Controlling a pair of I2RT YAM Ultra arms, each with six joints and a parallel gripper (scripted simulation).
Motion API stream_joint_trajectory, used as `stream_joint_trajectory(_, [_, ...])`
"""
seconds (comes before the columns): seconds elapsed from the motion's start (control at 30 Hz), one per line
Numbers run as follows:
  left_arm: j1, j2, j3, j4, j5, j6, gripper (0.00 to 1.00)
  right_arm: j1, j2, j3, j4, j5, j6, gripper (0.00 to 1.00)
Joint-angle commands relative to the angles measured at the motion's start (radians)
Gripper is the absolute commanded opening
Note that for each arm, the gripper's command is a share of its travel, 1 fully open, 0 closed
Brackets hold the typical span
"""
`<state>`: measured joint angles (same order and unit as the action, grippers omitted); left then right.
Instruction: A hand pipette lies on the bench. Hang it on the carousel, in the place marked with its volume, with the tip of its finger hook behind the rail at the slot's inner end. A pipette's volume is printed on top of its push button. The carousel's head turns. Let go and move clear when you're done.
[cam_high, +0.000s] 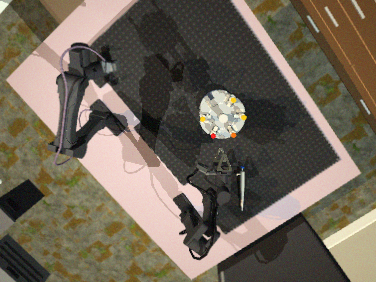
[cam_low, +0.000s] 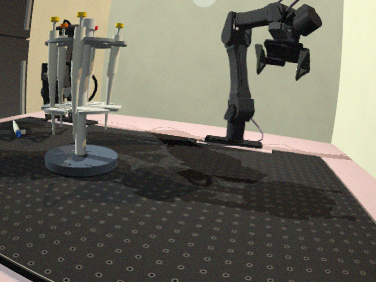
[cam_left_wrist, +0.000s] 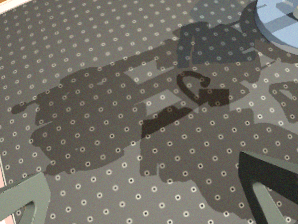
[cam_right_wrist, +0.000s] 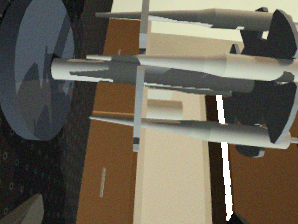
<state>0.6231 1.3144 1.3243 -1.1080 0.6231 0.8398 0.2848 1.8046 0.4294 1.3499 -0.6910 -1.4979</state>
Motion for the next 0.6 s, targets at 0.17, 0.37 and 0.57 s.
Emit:
stream_joint_trajectory(0.17, [0.009, 0.001, 0.015, 0.012, 0.021, 0.007, 1.00, -0.103, -0.223, -0.099, -0.131, 0.035, 0.213, 1.00])
stream_joint_trajectory(0.37, [0.009, 0.001, 0.015, 0.012, 0.021, 0.007, 1.00, -0.211, -0.440, -0.110, -0.321, 0.020, 0.370, 1.00])
stream_joint_trajectory(0.57, [0.009, 0.001, 0.015, 0.012, 0.021, 0.007, 1.00, -0.345, -0.652, -0.113, -0.568, -0.014, 0.491, 1.00])
